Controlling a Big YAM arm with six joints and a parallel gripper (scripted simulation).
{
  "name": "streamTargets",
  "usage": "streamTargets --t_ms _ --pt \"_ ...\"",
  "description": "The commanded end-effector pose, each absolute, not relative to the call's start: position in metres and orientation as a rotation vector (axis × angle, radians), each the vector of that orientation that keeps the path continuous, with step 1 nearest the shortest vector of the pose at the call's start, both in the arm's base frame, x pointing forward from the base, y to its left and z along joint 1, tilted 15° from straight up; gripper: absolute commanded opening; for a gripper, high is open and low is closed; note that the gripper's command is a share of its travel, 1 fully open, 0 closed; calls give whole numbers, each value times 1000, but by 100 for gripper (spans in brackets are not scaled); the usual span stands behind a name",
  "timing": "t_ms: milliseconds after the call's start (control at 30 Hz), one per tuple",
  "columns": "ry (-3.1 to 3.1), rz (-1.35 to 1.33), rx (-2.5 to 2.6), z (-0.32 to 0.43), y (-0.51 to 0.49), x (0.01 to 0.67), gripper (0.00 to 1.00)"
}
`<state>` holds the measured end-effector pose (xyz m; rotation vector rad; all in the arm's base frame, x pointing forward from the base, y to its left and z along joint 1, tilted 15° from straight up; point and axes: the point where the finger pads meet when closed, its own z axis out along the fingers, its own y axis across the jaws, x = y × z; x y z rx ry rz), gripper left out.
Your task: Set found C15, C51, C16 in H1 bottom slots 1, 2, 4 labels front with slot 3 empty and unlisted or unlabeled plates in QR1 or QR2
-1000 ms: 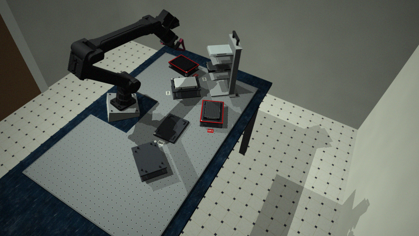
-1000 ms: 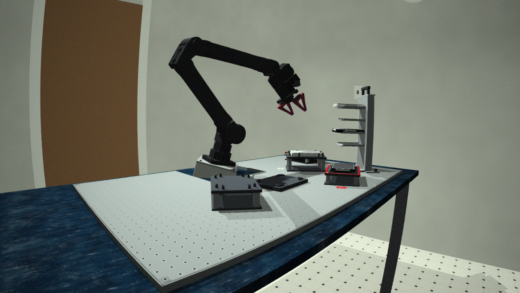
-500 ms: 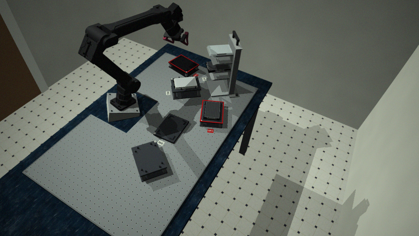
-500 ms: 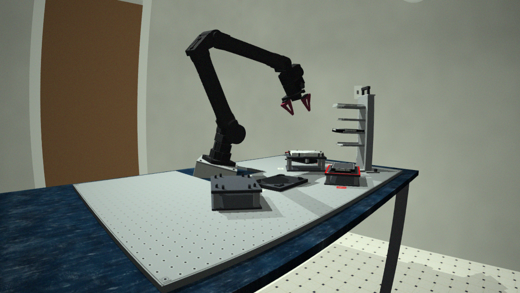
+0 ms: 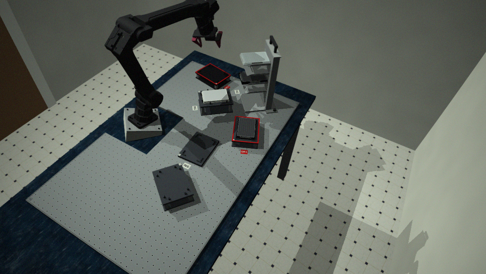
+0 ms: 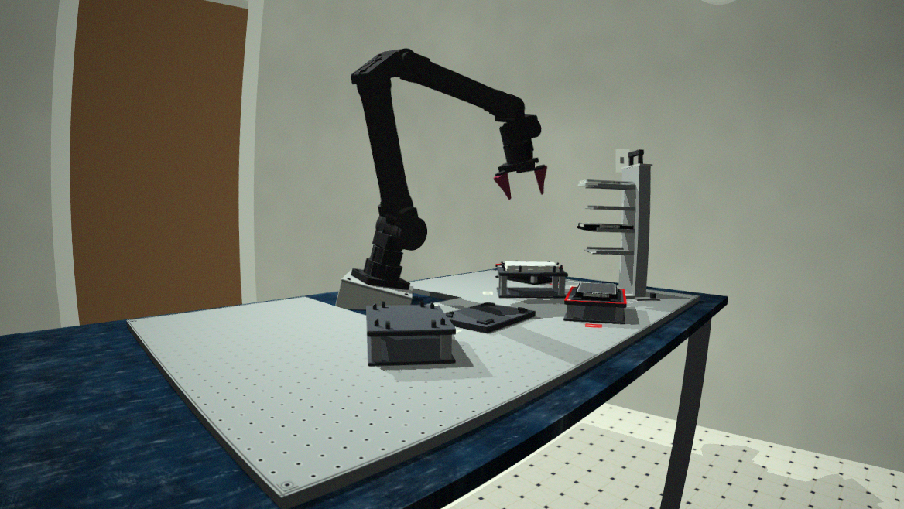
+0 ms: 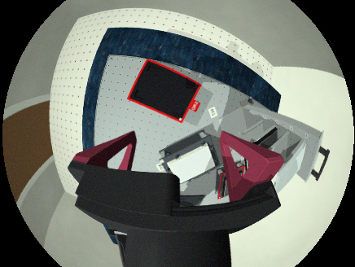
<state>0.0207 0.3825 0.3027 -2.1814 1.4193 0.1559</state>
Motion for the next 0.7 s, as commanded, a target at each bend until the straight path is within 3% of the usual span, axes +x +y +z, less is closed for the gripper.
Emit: streamTargets --t_ms 0,667 --pt "1330 141 -2227 333 391 26 100" --pt "1088 -43 -2602 329 391 24 100"
